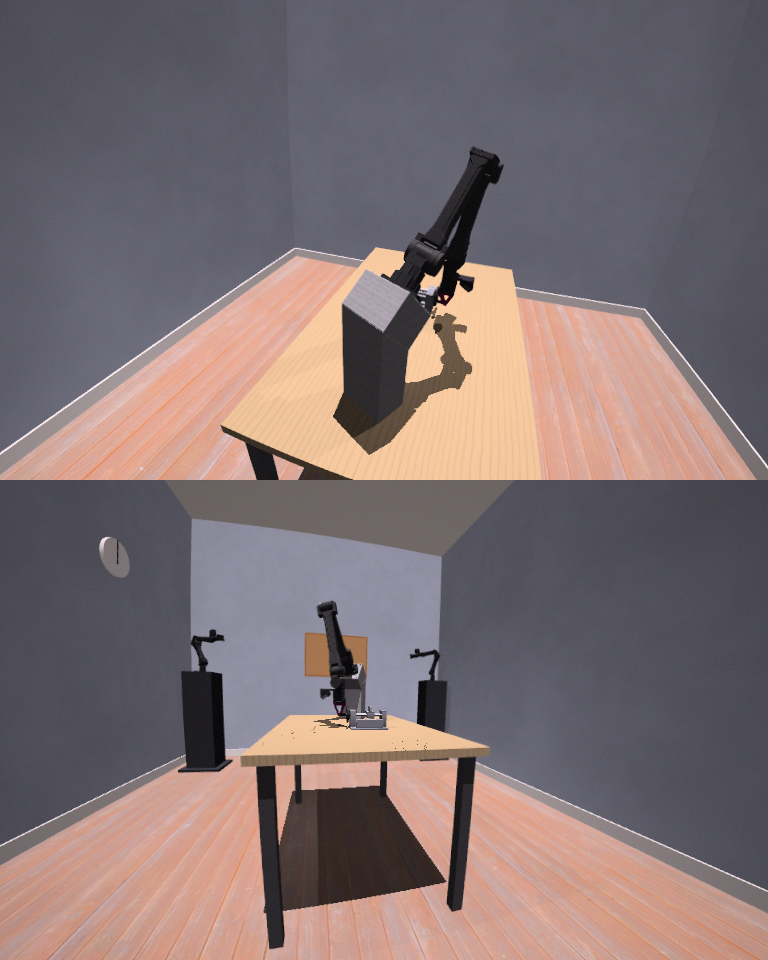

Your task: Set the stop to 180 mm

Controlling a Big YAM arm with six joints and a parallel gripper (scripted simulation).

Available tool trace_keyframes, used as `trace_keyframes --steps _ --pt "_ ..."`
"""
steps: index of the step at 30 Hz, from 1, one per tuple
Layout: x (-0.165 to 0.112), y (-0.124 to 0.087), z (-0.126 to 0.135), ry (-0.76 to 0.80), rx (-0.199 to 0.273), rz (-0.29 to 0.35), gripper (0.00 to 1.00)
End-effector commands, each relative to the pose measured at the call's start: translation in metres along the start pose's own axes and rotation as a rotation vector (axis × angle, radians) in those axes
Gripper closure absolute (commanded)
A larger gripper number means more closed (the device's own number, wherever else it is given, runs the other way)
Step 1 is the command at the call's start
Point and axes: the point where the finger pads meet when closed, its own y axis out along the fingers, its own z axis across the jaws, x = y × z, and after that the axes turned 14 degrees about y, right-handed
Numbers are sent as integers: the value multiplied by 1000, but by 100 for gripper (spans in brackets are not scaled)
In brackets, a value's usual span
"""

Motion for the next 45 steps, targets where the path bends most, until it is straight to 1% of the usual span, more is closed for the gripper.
trace_keyframes --steps 1,5,10,14,19,28,30,32,35,45 --pt "5 -18 -5 11 -10 -12 94" --pt "9 -18 -6 15 -11 -18 94" --pt "2 -22 -3 8 -9 -9 94" --pt "-3 -32 11 6 3 -3 94" --pt "-4 -38 11 5 -3 -3 94" --pt "0 -36 15 8 1 -9 94" --pt "1 -35 20 10 9 -11 94" --pt "0 -26 16 6 -9 -12 94" --pt "0 -20 10 3 -24 -13 94" --pt "0 -20 11 3 -20 -13 94"
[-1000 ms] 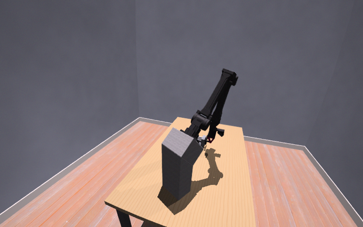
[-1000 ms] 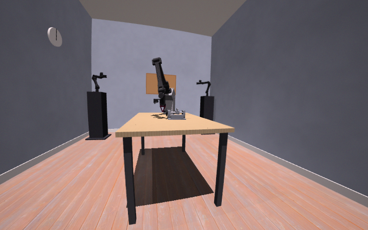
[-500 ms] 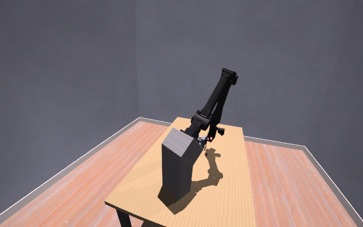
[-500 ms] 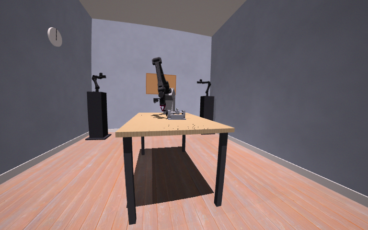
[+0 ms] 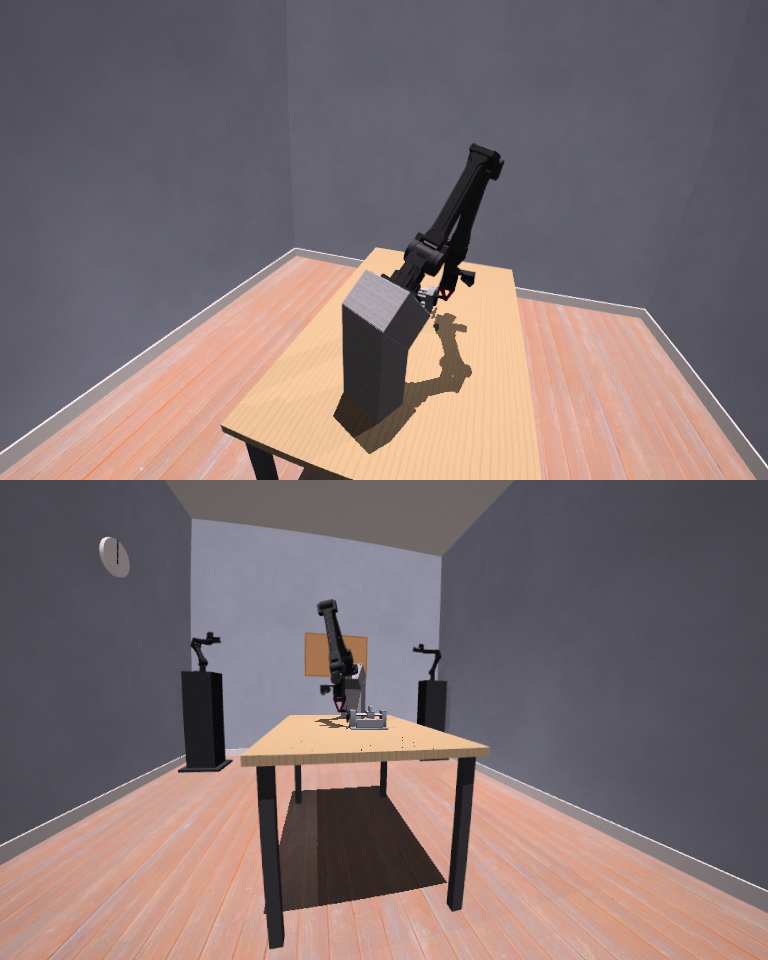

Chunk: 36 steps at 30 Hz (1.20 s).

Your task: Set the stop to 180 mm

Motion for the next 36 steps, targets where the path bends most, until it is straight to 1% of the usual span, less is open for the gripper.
trace_keyframes --steps 1,7,8,10,14,16,20,24,28,36 --pt "1 1 6 6 2 -7 94" --pt "1 0 6 6 2 -7 94" --pt "1 -2 8 6 4 -6 94" --pt "-1 -14 21 13 37 -1 94" --pt "-4 -24 27 12 40 3 94" --pt "-4 -24 27 12 40 3 94" --pt "-5 -31 31 13 42 4 94" --pt "-6 -31 25 6 31 5 94" --pt "-6 -33 34 11 42 4 94" --pt "-7 -36 40 11 43 5 94"
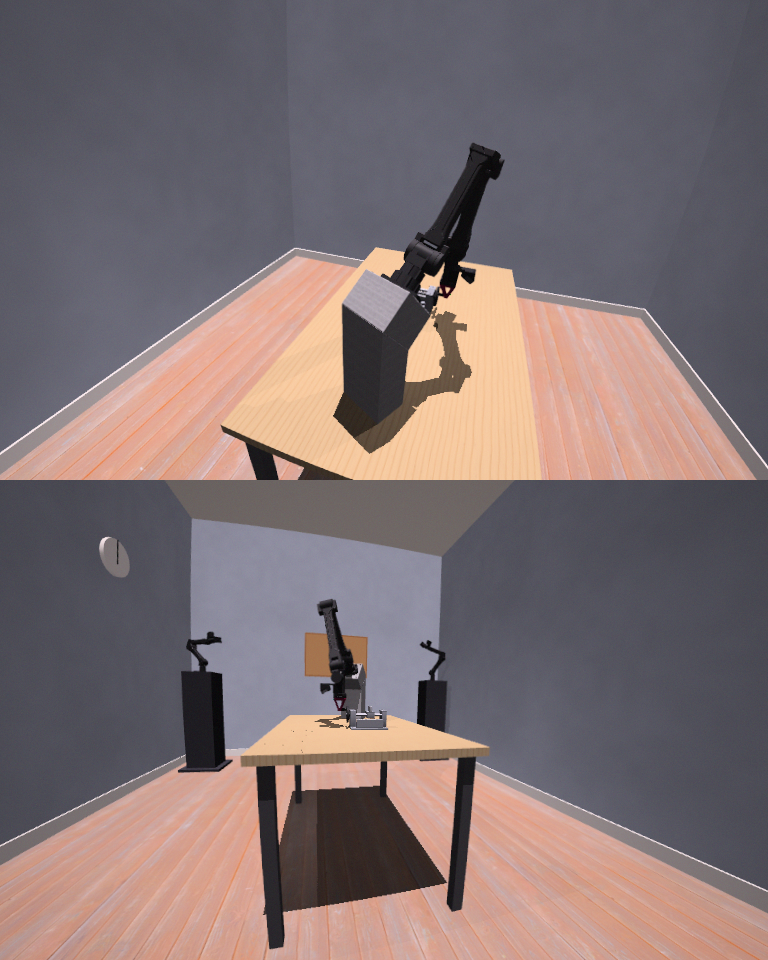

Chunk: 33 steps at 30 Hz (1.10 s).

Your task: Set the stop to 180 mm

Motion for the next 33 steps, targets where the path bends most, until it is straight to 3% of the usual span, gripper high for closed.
trace_keyframes --steps 1,33 --pt "-5 -28 32 11 70 13 94" --pt "-10 -37 54 10 78 15 94"
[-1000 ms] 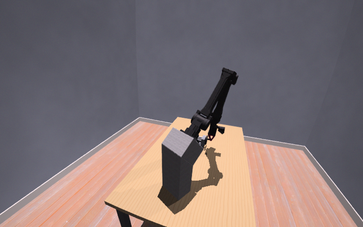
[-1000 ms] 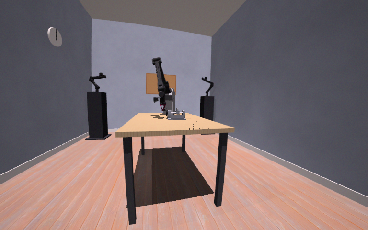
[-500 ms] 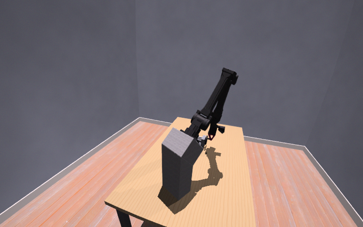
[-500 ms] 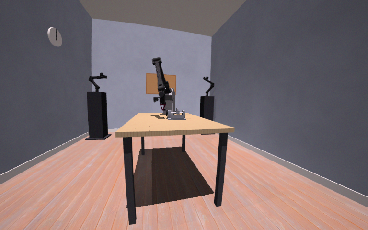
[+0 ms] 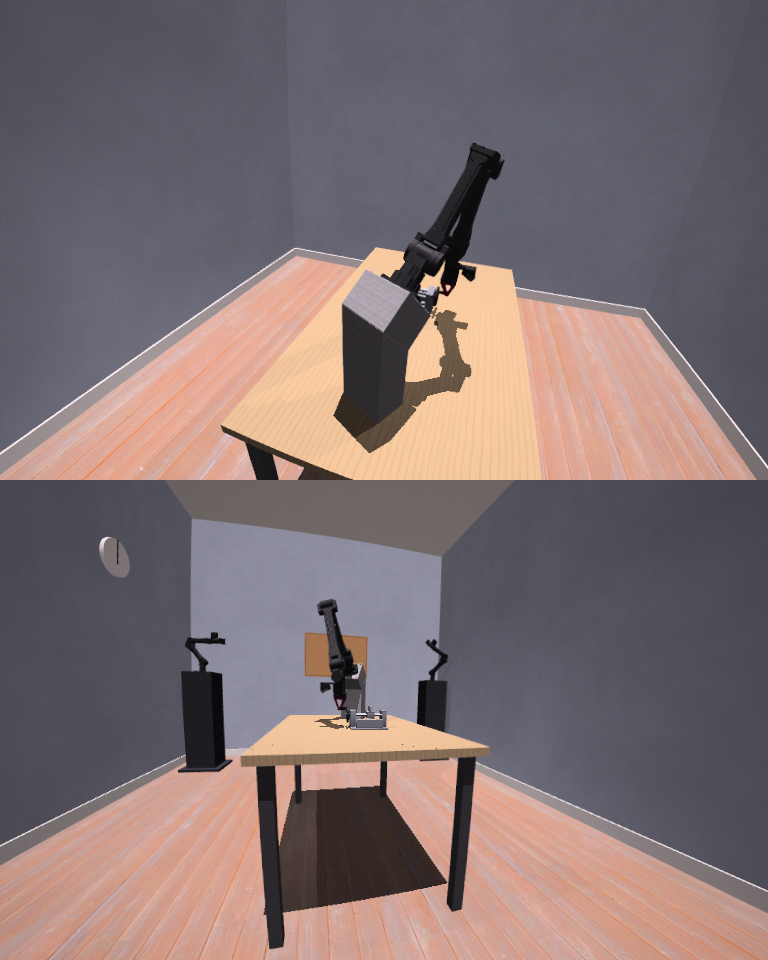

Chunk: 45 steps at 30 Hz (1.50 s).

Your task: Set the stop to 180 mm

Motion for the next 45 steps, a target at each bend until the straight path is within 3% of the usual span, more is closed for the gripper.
trace_keyframes --steps 1,26,30,32,33,40,45 --pt "-8 -32 46 12 99 21 94" --pt "-13 -36 68 16 119 23 94" --pt "-19 -15 61 5 83 24 94" --pt "-19 -15 61 5 83 24 94" --pt "-16 -27 71 11 110 26 94" --pt "-17 -24 74 11 110 26 94" --pt "-21 -6 70 -2 83 25 94"
